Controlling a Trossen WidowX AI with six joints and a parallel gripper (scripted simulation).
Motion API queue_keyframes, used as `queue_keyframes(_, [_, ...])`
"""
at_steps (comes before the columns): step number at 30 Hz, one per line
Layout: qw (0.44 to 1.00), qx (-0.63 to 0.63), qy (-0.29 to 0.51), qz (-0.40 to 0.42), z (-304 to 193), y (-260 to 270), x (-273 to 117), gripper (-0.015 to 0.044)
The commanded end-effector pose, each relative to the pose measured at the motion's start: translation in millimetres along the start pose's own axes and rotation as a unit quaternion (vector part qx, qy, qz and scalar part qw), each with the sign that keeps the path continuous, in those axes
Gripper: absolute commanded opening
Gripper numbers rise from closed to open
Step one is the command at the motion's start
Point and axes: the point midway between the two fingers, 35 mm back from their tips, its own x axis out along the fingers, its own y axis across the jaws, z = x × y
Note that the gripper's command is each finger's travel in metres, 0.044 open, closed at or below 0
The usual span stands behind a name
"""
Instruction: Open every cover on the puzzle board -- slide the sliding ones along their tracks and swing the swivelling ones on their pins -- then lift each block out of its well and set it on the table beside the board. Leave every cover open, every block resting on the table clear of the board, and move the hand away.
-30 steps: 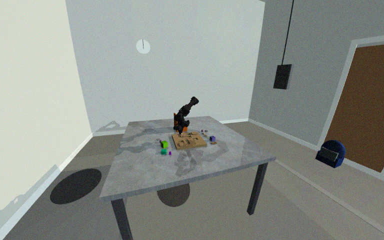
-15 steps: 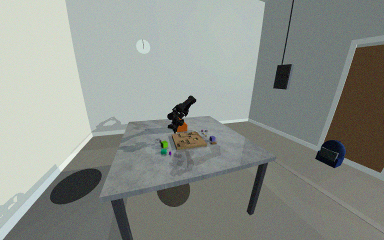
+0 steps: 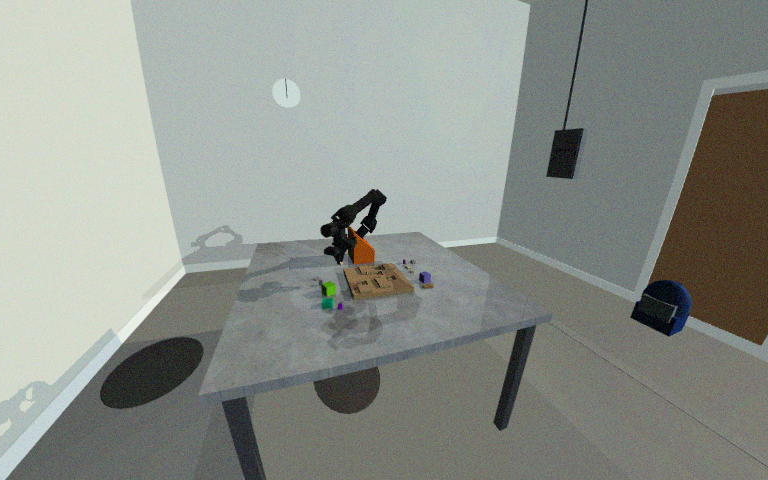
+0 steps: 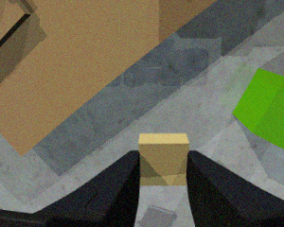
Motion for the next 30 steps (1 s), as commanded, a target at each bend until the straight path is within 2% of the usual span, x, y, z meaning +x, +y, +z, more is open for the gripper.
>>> queue_keyframes(1, [1.000, -0.001, 0.003, 0.002, -15.4, 1.8, 1.5, 0.0080])
queue_keyframes(13, [1.000, -0.002, 0.000, 0.005, -58.3, 8.4, 3.9, 0.0080])
queue_keyframes(30, [1.000, -0.002, 0.000, 0.005, -58.2, 5.9, 28.0, 0.0080])
